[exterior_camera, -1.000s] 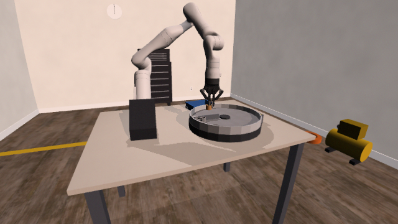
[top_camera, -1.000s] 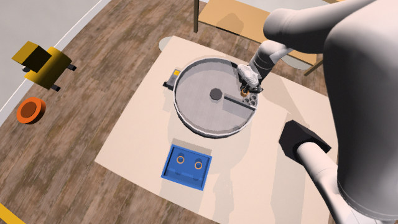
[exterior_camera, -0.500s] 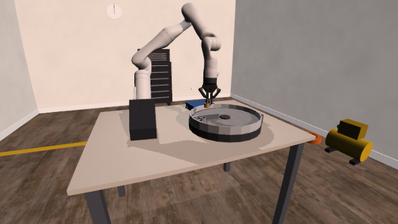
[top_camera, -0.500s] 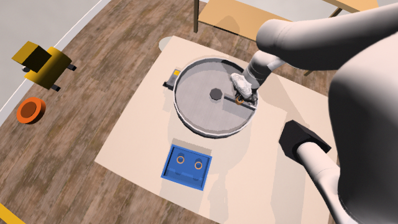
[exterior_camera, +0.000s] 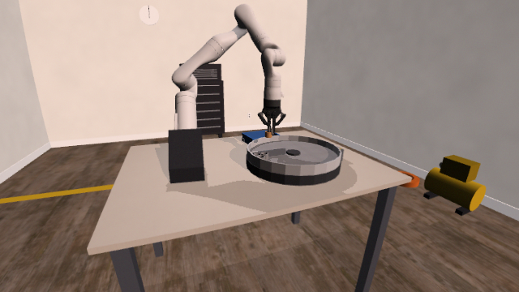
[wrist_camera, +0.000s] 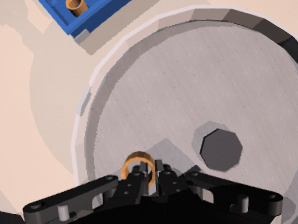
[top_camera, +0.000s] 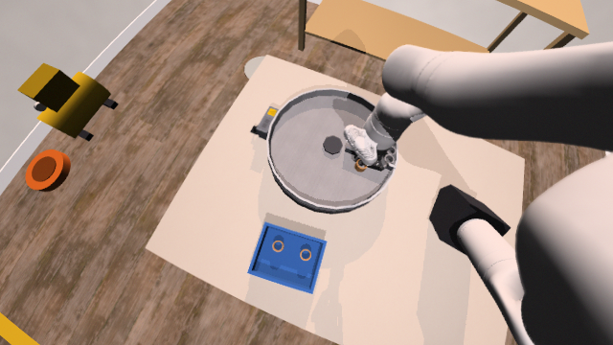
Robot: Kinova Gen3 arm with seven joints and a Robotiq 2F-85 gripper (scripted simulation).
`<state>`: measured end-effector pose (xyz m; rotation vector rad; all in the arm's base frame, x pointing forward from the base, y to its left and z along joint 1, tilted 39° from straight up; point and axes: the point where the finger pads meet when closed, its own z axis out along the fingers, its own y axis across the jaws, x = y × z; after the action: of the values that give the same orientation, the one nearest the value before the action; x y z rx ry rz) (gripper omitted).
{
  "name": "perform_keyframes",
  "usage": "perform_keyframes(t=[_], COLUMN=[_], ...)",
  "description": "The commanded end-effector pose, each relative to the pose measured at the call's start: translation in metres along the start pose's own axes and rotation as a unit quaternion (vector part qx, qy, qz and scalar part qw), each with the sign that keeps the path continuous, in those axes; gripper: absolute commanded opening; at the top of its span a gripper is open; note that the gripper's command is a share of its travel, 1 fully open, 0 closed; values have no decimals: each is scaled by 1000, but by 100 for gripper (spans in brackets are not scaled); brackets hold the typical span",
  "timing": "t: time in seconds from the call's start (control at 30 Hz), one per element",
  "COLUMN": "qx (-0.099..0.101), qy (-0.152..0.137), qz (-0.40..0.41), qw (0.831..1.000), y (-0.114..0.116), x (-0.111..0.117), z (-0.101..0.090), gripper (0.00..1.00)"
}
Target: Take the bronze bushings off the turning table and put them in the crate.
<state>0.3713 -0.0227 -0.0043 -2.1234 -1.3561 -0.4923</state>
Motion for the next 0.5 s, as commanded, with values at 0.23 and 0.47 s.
perform_keyframes(t=[0.23,0.47], qx=[-1,-1], qy=[-3,-3], qz=[-18,-18], qw=[1000,1000], y=[-7,-18], x=[26,58], z=[-3,-3], gripper=[0,0])
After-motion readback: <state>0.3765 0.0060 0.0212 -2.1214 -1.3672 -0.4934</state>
